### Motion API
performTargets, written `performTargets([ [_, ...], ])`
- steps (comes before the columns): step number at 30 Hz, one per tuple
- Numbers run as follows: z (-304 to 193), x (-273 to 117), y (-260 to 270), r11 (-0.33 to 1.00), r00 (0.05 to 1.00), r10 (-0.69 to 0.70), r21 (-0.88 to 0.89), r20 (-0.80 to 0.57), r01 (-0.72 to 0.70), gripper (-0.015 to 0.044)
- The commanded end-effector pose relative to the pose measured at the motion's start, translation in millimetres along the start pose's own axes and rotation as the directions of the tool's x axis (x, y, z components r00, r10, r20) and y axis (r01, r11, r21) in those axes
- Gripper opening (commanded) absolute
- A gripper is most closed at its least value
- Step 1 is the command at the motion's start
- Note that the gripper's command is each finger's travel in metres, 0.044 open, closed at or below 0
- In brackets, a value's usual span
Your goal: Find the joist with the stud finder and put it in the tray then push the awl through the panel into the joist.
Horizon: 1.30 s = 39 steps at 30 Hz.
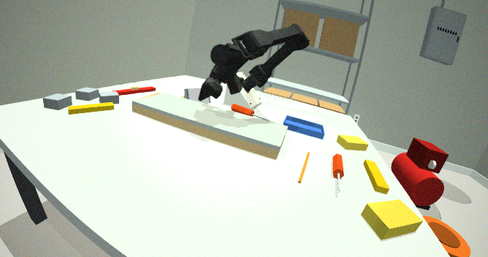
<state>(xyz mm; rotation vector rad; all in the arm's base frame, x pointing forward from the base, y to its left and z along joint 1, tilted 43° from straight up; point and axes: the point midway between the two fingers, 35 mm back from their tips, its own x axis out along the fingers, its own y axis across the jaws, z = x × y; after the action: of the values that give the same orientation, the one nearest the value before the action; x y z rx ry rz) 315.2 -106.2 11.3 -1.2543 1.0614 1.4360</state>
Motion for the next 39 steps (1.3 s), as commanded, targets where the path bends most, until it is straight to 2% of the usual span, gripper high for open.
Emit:
performTargets([
  [1, -28, 35, 45, 0.985, 0.981, 0.019, 0.167, 0.191, -0.051, 0.044],
  [6, -48, 69, 96, 0.917, 0.913, -0.074, 0.387, 0.4, -0.095, 0.044],
  [12, -54, 101, 151, 0.776, 0.781, -0.289, 0.613, 0.554, -0.147, 0.044],
  [16, -51, 108, 166, 0.747, 0.73, -0.37, 0.651, 0.575, -0.135, 0.044],
  [39, -51, 123, 169, 0.747, 0.73, -0.37, 0.651, 0.575, -0.134, 0.044],
])
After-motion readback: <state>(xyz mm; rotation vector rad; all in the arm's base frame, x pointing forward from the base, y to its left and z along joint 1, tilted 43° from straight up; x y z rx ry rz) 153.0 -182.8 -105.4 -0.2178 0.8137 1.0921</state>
